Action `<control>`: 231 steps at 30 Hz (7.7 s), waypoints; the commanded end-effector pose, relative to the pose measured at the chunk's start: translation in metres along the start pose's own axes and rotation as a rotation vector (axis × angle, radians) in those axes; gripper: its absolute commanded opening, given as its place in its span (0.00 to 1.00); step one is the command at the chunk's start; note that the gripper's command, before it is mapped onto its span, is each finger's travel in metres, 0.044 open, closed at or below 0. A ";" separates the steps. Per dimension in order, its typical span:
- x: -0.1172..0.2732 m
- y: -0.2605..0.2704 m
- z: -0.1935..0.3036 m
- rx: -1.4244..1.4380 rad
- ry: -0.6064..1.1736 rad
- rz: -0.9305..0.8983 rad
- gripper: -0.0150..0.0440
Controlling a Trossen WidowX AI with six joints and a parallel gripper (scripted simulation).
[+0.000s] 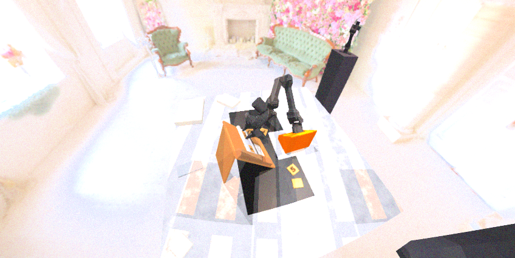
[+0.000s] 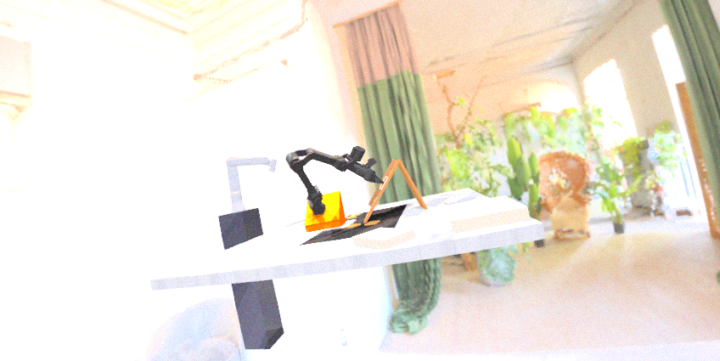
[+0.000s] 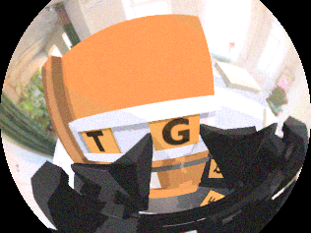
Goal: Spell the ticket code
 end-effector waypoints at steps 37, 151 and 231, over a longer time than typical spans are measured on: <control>0.000 0.028 0.004 -0.005 -0.002 0.001 0.25; 0.034 0.042 -0.003 0.010 0.120 -0.008 0.25; -0.006 0.008 -0.035 -0.008 0.681 0.132 0.25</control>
Point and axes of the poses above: the point midway between the two fingers, 35 mm back from their tips, its own x axis back along the fingers, its own y axis across the jaws, z = x × y, the point moved 2 cm from there along x, back along the fingers, and after that the axes turned 11 degrees about -x, right-handed, at the moved point
